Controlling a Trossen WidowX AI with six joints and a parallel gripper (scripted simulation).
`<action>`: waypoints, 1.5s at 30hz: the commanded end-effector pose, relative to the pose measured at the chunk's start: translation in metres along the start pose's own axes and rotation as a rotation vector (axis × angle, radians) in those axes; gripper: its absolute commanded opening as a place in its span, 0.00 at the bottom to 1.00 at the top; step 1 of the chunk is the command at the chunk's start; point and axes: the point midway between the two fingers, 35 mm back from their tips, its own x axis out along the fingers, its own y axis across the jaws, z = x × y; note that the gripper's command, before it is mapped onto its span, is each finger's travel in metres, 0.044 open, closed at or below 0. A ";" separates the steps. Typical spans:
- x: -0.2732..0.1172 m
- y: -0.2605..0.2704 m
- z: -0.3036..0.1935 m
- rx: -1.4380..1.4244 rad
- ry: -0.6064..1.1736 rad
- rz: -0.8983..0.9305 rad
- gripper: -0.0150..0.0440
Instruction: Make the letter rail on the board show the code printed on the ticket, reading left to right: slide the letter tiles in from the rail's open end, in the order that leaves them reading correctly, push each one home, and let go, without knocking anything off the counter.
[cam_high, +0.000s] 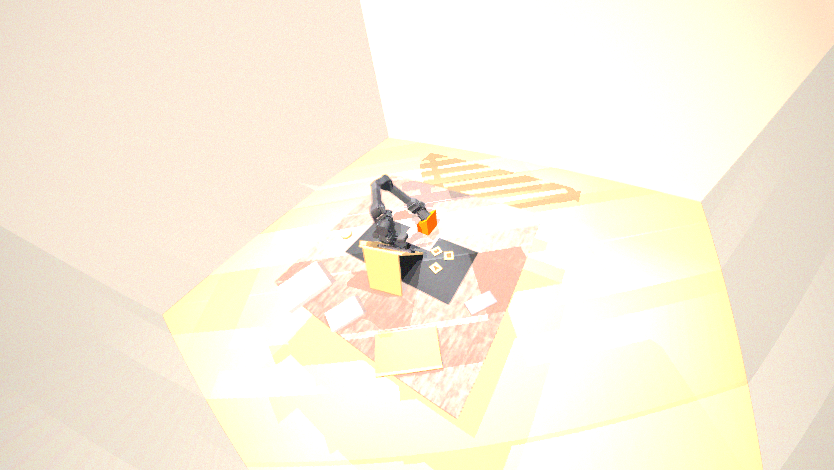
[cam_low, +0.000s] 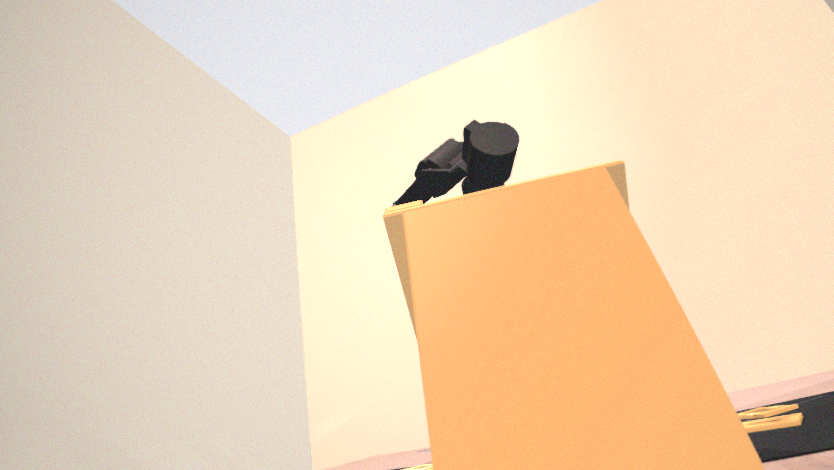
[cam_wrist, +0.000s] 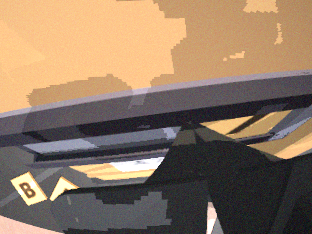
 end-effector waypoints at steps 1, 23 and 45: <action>-0.001 -0.004 0.000 0.003 -0.003 -0.006 0.25; -0.021 -0.001 -0.016 0.002 -0.002 -0.005 0.25; -0.123 0.013 -0.048 -1.230 -0.412 0.072 0.88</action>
